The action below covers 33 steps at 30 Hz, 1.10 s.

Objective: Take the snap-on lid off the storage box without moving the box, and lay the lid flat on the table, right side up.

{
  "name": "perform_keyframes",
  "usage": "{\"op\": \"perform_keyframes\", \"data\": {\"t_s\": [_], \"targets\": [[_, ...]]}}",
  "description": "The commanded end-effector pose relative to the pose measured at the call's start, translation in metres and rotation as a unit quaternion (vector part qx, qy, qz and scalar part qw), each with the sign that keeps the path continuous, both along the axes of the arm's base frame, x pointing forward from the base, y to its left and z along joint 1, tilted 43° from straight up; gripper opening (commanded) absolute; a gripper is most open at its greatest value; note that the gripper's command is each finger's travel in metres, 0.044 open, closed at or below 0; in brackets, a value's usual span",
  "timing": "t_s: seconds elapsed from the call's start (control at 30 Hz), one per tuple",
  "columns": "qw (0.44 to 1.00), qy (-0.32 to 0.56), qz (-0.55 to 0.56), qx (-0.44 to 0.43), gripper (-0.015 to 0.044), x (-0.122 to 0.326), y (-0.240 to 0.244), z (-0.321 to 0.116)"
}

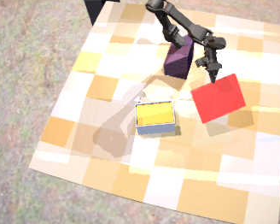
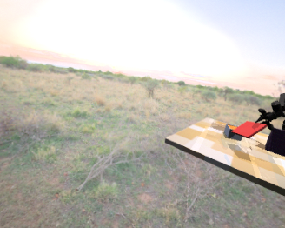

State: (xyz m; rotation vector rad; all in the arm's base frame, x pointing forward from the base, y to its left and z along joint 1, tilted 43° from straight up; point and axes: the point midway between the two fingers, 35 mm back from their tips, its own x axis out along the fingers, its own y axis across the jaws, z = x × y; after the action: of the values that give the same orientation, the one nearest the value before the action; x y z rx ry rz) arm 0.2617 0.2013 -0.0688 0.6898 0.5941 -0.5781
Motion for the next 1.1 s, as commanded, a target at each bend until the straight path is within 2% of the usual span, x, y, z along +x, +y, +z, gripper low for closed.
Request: {"op": "perform_keyframes", "data": {"t_s": [0.0, 0.73, 1.07], "targets": [[1.0, -0.006, 0.0, 0.005, 0.0, -0.002, 0.009, -0.003], [1.0, -0.005, 0.0, 0.007, 0.0, -0.017, 0.04, -0.029], [1.0, -0.005, 0.0, 0.006, 0.0, -0.017, 0.031, -0.032]]}}
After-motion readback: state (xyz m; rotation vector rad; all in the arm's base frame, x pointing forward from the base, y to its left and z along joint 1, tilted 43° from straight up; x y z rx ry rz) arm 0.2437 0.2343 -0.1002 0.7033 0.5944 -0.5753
